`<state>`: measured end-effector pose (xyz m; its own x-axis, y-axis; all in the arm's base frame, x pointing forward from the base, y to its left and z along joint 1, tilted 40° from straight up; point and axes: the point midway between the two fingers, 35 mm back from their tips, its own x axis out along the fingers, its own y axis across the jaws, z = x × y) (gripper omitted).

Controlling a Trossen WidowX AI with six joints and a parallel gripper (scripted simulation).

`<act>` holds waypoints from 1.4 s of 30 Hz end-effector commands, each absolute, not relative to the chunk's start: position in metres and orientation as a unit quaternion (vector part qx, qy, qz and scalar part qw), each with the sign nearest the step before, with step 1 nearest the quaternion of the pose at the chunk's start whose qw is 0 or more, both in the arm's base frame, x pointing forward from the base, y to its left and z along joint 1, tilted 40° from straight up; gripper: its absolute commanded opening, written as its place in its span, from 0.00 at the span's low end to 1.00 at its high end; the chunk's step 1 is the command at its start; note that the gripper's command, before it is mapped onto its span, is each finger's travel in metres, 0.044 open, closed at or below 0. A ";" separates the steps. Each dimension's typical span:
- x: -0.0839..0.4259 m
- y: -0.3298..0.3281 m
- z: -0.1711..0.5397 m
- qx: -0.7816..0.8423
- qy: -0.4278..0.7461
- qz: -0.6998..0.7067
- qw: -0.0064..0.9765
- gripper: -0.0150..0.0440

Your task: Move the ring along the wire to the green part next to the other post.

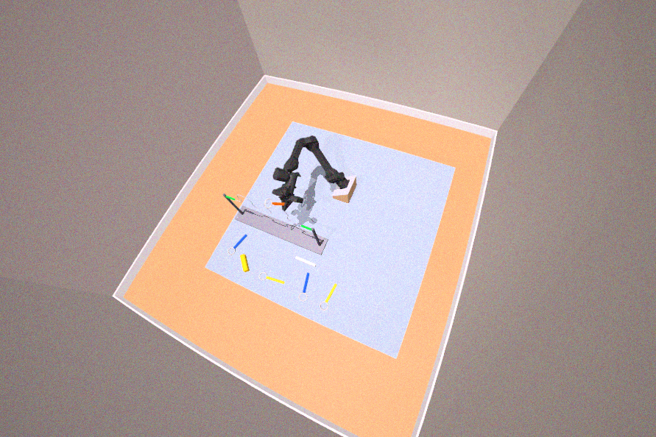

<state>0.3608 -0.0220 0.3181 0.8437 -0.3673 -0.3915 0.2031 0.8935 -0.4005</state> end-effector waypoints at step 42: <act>0.359 -0.041 0.334 -0.464 0.204 -0.215 0.835 0.00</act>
<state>0.3593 -0.0397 0.3322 0.8270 -0.5391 -0.1595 0.1696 0.5097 -0.8434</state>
